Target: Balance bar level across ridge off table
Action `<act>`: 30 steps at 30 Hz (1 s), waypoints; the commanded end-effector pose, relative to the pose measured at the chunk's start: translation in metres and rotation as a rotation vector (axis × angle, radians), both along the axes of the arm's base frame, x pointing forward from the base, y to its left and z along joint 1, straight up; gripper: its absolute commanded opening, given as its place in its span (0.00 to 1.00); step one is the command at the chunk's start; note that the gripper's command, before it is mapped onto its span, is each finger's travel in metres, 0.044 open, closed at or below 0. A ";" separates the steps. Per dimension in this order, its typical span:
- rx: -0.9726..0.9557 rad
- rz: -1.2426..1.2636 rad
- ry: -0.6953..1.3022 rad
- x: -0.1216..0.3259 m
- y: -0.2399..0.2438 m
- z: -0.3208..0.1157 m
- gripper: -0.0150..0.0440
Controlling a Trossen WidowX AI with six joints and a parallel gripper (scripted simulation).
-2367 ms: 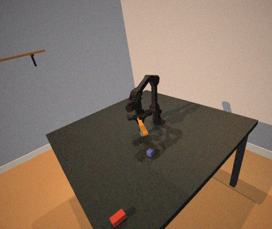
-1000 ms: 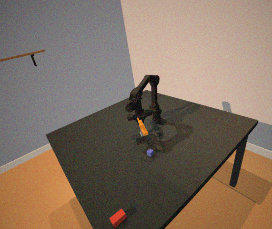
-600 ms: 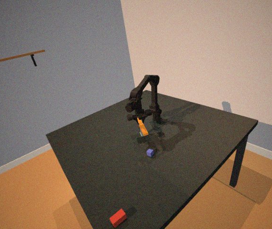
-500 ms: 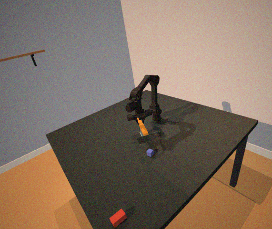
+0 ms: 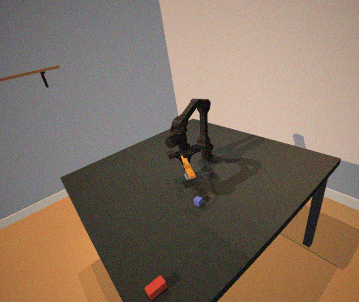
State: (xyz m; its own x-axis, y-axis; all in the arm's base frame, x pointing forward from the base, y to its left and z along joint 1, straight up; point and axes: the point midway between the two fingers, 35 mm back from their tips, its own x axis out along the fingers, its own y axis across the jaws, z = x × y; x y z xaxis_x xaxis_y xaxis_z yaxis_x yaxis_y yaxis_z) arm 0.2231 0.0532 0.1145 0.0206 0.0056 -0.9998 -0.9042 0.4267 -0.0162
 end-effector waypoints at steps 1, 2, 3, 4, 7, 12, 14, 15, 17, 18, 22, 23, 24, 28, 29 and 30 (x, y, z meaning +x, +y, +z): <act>0.000 0.000 0.000 0.000 0.000 0.000 0.54; 0.000 0.000 0.000 0.000 0.000 0.000 0.54; 0.000 0.000 0.000 0.000 0.000 0.000 0.54; 0.000 0.000 0.000 0.000 0.000 0.000 0.54; 0.000 0.000 0.000 0.000 0.000 0.000 0.55; 0.000 0.000 0.000 0.000 0.000 0.000 0.55; 0.000 0.000 0.000 0.000 0.000 0.000 0.55; 0.000 0.000 0.000 0.000 0.000 0.000 0.57; 0.000 0.000 0.000 0.000 0.000 0.000 0.57; 0.000 0.000 0.000 0.000 0.000 0.000 0.57; 0.000 0.000 0.000 0.000 0.000 0.000 0.57; 0.000 0.000 0.000 0.000 0.000 0.000 0.57; 0.000 0.000 0.000 0.000 0.000 0.000 0.57; 0.000 0.000 0.000 0.000 0.000 0.000 0.66; 0.000 0.000 0.000 0.000 0.000 0.000 0.70; 0.000 0.000 0.000 0.000 0.000 0.000 0.75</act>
State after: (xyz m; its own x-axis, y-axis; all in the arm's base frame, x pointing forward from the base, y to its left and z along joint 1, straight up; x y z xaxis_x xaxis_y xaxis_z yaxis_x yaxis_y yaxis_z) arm 0.2230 0.0532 0.1145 0.0201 0.0060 -0.9998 -0.9042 0.4269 -0.0157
